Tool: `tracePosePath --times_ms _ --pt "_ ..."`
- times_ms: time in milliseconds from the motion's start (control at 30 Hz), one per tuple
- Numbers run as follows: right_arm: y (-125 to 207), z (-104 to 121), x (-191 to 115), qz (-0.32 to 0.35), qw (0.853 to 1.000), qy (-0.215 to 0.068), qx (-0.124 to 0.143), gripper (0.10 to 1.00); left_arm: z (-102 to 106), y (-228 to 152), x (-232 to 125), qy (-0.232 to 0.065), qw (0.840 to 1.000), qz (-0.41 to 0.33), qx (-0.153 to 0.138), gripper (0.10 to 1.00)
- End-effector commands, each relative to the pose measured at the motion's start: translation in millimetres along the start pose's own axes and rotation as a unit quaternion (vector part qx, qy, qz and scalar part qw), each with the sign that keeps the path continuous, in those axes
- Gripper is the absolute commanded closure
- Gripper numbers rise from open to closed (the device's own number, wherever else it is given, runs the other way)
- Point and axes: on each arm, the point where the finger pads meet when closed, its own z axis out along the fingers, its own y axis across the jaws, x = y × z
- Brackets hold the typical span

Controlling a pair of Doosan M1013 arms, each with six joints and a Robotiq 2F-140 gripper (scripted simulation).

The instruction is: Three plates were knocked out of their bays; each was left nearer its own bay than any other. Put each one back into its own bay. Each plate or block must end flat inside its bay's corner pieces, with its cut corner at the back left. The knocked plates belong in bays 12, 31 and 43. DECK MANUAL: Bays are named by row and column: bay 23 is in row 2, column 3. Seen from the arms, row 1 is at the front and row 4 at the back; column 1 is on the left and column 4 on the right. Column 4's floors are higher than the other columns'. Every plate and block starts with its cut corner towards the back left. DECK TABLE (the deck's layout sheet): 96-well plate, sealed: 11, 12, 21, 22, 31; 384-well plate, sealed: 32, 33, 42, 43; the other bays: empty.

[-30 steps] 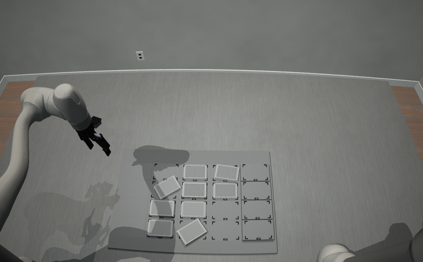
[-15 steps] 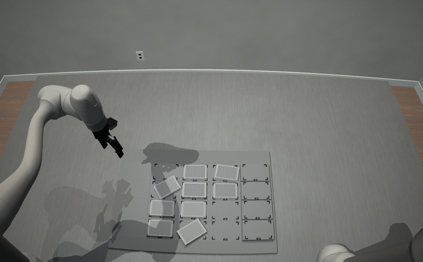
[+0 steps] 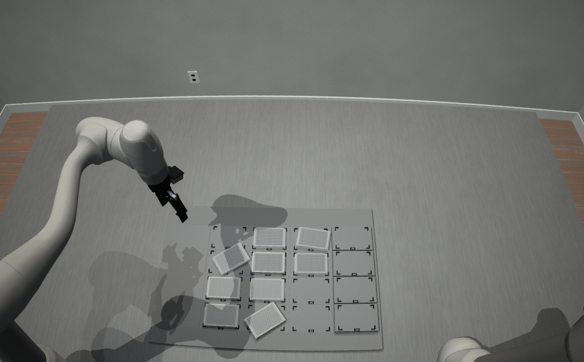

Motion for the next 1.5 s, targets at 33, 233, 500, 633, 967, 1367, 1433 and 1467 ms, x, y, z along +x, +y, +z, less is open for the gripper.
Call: tracePosePath --times_ms 33,233,500,633,967,1367,1433,1467 --pt "0 -1 0 0.000 1.000 0.001 0.000 0.098 4 14 10 0.001 1.000 -0.001 0.000 0.400" --pt "0 -1 0 0.000 1.000 0.001 0.000 0.098 12 39 26 0.001 0.999 0.049 0.000 0.400" --pt "0 -1 0 0.000 1.000 0.001 0.000 0.098 21 64 40 0.001 0.997 0.078 0.000 0.400" --pt "0 -1 0 0.000 1.000 0.001 0.000 0.098 27 80 49 0.001 0.997 0.078 0.000 0.400" --pt "0 -1 0 0.000 1.000 0.001 0.000 0.098 38 115 65 0.001 0.988 0.155 0.000 0.400" --pt "0 -1 0 0.000 1.000 0.001 0.000 0.098 55 169 86 0.001 0.973 0.232 0.000 0.400" --pt "0 -1 0 0.000 1.000 0.001 0.000 0.098 57 173 88 0.001 0.973 0.232 0.000 0.400" --pt "0 -1 0 0.000 1.000 0.001 0.000 0.098 57 173 88 0.001 0.973 0.232 0.000 0.400"
